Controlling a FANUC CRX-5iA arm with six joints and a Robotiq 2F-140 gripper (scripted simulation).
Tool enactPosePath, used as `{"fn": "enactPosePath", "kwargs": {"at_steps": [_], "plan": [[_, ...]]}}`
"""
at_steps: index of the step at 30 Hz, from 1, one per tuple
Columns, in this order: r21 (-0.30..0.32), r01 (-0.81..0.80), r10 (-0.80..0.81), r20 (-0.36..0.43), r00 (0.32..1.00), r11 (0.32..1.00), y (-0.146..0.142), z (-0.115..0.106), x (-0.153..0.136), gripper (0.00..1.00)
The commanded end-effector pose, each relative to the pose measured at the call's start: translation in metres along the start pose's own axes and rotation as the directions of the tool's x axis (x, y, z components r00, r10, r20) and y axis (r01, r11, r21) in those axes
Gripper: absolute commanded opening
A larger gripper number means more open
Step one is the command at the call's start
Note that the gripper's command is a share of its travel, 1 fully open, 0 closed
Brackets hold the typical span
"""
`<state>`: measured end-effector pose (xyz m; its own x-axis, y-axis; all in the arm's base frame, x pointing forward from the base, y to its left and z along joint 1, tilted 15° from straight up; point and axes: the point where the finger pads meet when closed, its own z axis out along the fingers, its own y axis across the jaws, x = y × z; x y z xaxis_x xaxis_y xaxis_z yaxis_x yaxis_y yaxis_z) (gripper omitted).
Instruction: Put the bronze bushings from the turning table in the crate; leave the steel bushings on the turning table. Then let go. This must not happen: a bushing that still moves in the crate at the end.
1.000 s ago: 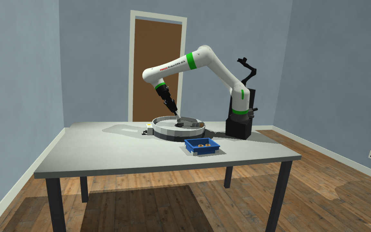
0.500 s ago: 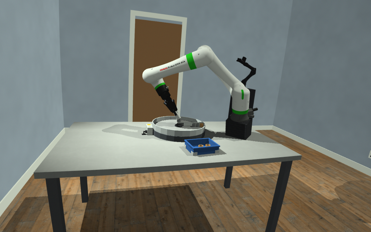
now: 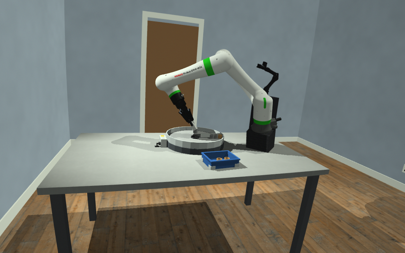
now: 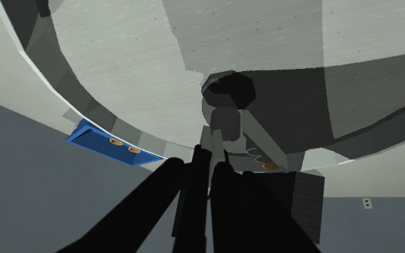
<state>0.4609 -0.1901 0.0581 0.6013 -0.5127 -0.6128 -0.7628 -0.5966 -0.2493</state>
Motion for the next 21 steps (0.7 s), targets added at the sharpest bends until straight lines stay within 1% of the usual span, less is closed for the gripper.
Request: {"fn": "enactPosePath", "kwargs": {"at_steps": [1, 13, 21], "plan": [[0.000, 0.000, 0.000, 0.000, 1.000, 1.000, 0.000, 0.000, 0.000, 0.00], [0.000, 0.000, 0.000, 0.000, 1.000, 1.000, 0.000, 0.003, 0.003, 0.00], [0.000, 0.000, 0.000, 0.000, 1.000, 1.000, 0.000, 0.013, 0.011, 0.00]]}}
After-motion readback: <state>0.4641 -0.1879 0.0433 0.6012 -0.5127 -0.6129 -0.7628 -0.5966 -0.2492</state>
